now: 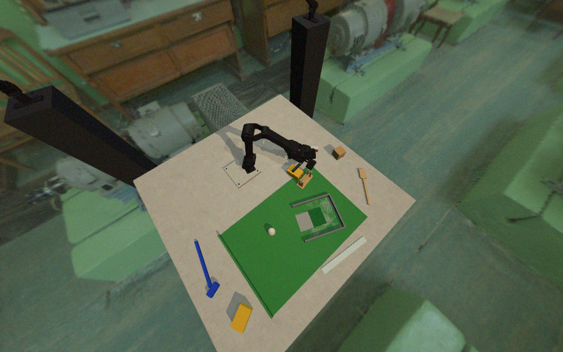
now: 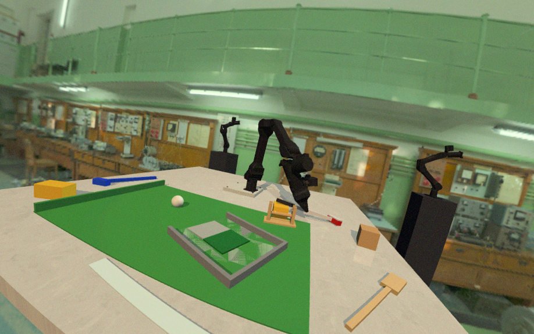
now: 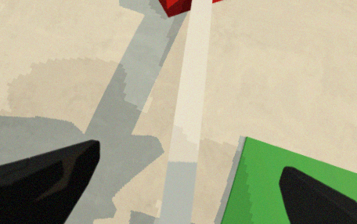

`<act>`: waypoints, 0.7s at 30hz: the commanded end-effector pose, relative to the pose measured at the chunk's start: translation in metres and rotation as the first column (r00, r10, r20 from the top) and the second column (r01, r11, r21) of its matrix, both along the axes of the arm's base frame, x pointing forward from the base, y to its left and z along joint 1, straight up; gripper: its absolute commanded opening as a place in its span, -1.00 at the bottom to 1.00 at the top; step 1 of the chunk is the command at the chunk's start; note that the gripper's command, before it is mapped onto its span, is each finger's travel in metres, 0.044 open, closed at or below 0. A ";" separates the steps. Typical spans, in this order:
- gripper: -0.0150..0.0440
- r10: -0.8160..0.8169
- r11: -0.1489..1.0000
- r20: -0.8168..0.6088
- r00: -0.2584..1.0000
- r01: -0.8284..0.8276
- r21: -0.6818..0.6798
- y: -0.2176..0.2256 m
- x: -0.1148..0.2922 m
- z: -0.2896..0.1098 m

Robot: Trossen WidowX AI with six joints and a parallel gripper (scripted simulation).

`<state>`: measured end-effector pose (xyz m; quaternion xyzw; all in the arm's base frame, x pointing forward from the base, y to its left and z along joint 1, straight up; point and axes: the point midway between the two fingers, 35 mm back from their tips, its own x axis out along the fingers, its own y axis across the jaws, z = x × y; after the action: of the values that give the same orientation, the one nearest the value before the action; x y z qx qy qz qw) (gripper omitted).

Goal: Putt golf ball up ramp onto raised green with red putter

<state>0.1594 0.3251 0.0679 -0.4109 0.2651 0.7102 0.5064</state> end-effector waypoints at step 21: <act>1.00 -0.001 1.000 -0.009 1.000 0.001 -0.014 0.015 -0.008 -0.034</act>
<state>0.1536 0.3395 0.0412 -0.4113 0.2661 0.7107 0.5049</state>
